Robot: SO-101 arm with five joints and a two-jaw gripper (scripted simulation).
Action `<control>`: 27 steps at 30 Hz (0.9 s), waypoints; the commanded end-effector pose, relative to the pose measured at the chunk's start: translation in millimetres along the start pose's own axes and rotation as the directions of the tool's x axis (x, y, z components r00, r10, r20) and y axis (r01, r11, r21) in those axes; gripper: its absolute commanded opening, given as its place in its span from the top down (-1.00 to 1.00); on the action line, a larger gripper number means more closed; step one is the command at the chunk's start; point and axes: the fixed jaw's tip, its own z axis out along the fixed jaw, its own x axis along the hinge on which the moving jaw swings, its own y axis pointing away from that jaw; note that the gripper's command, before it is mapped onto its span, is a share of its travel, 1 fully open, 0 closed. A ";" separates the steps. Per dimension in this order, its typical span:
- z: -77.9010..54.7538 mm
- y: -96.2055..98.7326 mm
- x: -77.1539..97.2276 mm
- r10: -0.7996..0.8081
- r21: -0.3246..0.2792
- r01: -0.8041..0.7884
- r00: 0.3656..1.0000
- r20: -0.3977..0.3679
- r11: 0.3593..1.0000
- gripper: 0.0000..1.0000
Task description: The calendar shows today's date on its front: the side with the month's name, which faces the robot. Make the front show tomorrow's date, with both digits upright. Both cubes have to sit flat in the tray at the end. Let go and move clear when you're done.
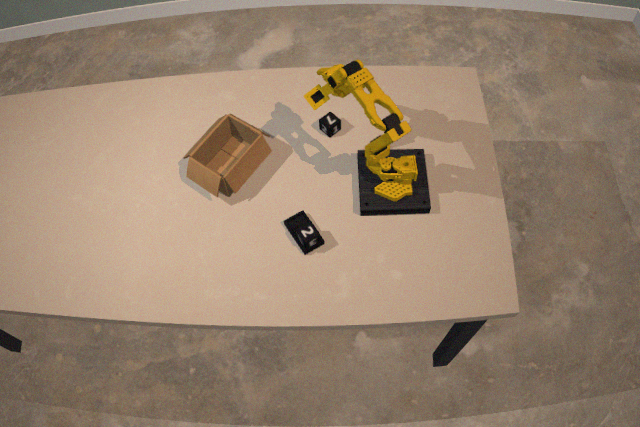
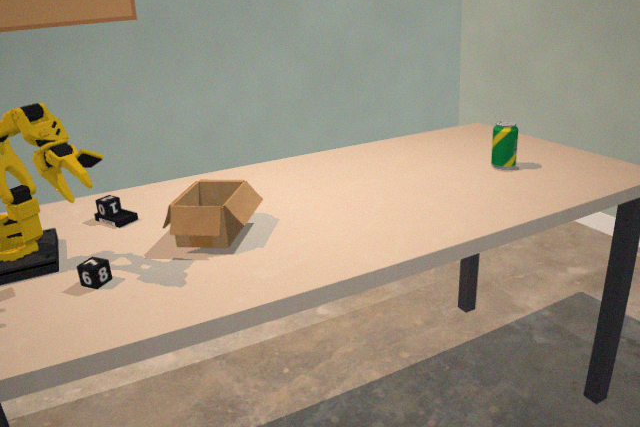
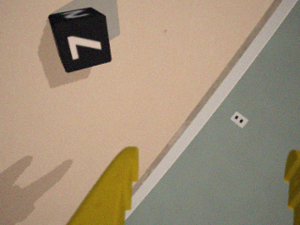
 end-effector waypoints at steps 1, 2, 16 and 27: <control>-4.3 -1.7 2.0 0.001 0.018 -0.001 1.000 -0.005 1.000 0.30; -4.3 -1.7 2.0 0.001 0.018 -0.001 1.000 -0.005 1.000 0.30; -3.3 -2.7 0.2 0.090 0.018 -0.090 0.996 0.000 0.996 0.30; -1.0 -5.3 -4.0 0.290 0.016 -0.290 0.957 0.010 0.957 0.30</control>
